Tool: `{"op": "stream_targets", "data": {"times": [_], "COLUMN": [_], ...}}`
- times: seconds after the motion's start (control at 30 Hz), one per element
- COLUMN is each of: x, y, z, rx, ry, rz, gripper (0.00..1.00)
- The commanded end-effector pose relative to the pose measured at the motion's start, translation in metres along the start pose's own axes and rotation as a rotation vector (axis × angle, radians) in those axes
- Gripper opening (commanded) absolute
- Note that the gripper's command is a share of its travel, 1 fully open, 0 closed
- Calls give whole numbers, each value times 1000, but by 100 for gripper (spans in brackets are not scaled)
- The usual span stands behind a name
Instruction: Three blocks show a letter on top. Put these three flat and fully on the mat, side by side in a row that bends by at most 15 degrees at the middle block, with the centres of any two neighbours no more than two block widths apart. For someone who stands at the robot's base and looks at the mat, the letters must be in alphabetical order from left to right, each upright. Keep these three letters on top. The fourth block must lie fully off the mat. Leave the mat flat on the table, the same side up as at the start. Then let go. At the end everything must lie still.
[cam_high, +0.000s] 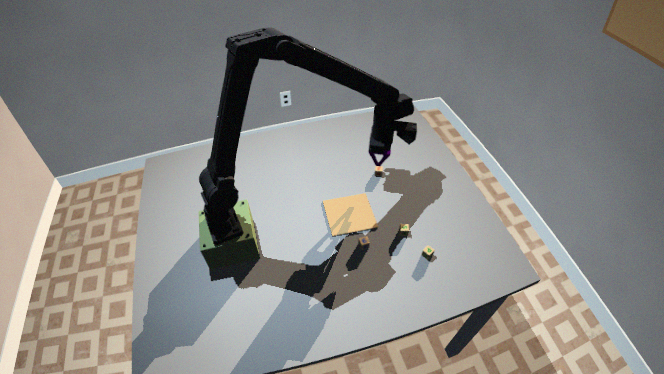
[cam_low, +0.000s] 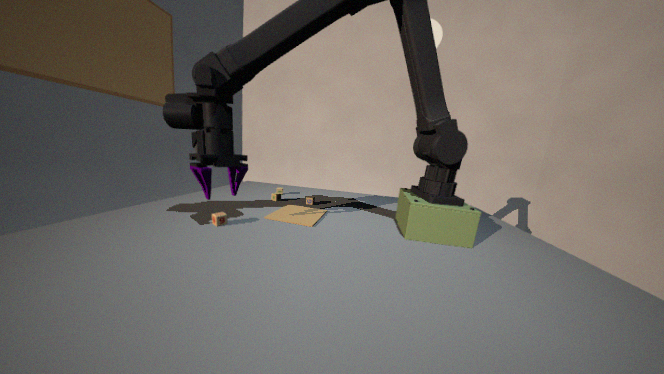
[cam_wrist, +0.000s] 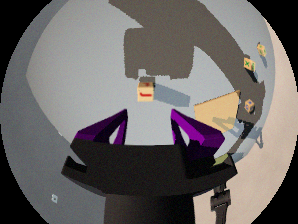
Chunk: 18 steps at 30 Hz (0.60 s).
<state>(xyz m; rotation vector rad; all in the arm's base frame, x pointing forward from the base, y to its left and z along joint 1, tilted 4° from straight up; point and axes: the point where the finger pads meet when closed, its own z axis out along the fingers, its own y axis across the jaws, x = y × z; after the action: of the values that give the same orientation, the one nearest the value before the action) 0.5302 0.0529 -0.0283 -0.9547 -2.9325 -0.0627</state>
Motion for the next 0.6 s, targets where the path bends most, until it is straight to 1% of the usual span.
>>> {"op": "stream_targets", "data": {"times": [0.0,0.1,0.17,0.27,0.3,0.4,0.5,0.57], "x": [-23,-24,-22,-21,-18,-10,-8,-7], "y": [26,28,27,25,21,15,13,12], "z": [-16,-20,-9,-8,1,13,9,17], "rx": [-51,-62,-52,-52,-41,-26,-33,-26], "ry": [-62,-74,-63,-62,-50,-33,-41,-33], "rz": [0,0,-1,-1,1,2,1,2], "gripper": [58,58,58,58,58,58,58,58]}}
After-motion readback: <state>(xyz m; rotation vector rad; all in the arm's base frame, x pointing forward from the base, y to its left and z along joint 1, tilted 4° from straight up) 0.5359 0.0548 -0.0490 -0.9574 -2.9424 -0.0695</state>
